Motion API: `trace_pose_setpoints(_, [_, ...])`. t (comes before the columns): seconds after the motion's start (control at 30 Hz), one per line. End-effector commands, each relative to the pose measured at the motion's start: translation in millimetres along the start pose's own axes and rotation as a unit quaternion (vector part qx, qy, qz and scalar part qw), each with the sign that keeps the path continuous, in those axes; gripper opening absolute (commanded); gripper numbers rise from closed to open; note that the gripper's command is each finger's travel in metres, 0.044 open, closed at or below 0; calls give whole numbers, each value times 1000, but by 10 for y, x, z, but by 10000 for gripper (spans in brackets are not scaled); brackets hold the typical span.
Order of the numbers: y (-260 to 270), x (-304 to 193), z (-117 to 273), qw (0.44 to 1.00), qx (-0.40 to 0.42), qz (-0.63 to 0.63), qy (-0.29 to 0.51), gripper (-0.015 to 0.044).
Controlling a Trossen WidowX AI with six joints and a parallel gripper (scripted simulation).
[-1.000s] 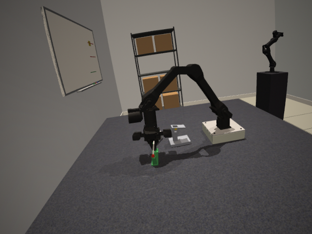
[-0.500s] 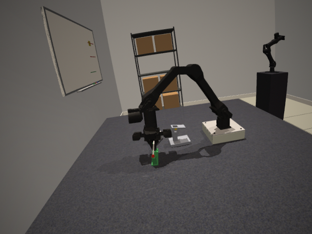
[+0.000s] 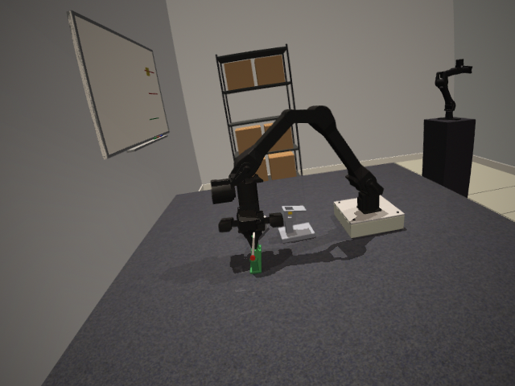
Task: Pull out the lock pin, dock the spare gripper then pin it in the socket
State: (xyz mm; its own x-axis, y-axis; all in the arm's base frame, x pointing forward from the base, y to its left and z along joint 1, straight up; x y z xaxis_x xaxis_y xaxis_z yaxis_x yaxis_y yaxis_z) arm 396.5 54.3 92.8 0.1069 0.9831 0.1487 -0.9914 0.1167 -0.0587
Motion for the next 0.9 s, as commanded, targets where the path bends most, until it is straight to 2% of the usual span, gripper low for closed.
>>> trace_pose_setpoints(0.0, [8, -11, -52, 1000, 6, 1, 2, 0])
trace_pose_setpoints(0.47, [0, 0, -2, 1000, 0, 0, 0, 0])
trace_pose_setpoints(0.87, [0, 0, -2, 1000, 0, 0, 0, 315])
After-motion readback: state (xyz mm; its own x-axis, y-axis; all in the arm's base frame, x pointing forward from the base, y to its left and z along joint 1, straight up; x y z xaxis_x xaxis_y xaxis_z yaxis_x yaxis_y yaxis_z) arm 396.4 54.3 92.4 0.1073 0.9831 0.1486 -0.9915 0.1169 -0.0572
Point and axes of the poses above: the point midway between the two fingers, 35 mm back from their tips, its own z axis back along the fingers, its own y axis across the jaws, x = y × z, the point moved 8 cm from there along z, back along the fingers, and after that the axes turned 2 degrees about -z, right-handed, at the moved point
